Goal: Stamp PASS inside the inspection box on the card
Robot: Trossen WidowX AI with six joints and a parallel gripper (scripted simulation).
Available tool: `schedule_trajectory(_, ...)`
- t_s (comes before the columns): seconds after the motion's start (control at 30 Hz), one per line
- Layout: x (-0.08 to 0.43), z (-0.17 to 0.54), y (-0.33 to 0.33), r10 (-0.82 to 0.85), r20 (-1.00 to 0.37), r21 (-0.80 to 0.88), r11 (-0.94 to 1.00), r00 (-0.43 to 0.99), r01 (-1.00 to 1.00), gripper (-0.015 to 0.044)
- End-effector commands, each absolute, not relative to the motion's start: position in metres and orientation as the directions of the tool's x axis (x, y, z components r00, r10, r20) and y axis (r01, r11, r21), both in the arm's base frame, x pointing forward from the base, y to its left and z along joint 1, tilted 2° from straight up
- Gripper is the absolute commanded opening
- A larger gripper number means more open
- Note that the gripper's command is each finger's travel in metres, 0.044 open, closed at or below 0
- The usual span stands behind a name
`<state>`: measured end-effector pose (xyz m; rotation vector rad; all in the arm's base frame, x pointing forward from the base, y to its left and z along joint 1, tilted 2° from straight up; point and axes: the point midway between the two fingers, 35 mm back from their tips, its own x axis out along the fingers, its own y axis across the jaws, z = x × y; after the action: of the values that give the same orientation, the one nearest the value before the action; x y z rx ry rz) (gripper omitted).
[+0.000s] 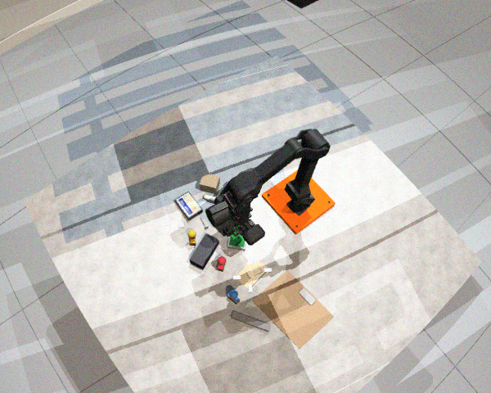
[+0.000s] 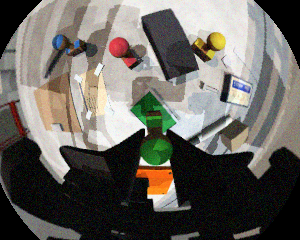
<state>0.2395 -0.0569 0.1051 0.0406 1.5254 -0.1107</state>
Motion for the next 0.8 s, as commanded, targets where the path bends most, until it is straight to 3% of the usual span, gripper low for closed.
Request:
schedule_trajectory(0.0,0.239,0.101,-0.058,-0.051,-0.998,-0.047,0.994,0.037,0.1,0.0)
schedule_trajectory(0.77,0.239,0.086,-0.058,-0.052,-0.998,-0.048,0.994,0.037,0.099,0.0)
